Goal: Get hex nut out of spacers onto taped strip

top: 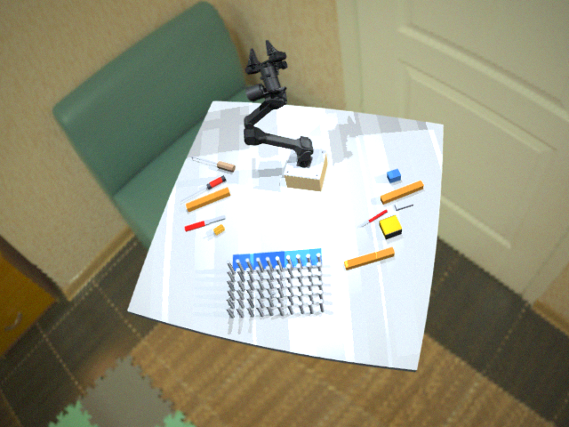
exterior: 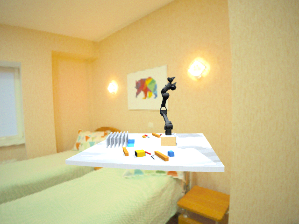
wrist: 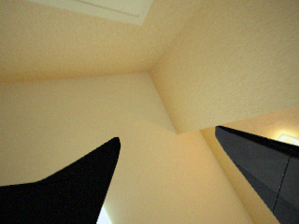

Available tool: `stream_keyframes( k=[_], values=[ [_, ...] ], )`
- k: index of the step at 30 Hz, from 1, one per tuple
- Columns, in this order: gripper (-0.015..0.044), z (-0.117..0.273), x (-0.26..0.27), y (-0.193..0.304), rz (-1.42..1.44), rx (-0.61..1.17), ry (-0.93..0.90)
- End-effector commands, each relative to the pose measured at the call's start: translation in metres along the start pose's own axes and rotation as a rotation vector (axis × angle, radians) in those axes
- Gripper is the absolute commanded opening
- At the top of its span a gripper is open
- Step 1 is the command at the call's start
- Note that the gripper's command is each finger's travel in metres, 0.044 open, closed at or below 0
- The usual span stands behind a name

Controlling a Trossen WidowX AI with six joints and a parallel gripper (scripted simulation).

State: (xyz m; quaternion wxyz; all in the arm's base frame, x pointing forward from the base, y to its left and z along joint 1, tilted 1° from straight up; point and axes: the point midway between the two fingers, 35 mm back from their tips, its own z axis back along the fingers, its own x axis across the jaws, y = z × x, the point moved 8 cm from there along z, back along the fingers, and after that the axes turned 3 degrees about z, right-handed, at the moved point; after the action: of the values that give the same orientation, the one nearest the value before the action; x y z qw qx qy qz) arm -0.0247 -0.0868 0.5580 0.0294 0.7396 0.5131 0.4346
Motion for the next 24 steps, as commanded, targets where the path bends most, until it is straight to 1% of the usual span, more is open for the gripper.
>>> stream_keyframes(
  k=[1,6,12,17,24],
  values=[
    [0.0440,0.006,0.034,-0.035,-0.145,-0.071,-0.147],
    [0.0440,0.027,0.076,-0.073,-0.311,-0.124,-0.364],
    [0.0440,0.071,0.121,-0.104,-0.478,-0.115,-0.649],
    [0.0440,0.121,0.150,-0.118,-0.583,-0.044,-0.892],
    [0.0440,0.201,0.173,-0.118,-0.671,0.123,-1.211]
  ],
)
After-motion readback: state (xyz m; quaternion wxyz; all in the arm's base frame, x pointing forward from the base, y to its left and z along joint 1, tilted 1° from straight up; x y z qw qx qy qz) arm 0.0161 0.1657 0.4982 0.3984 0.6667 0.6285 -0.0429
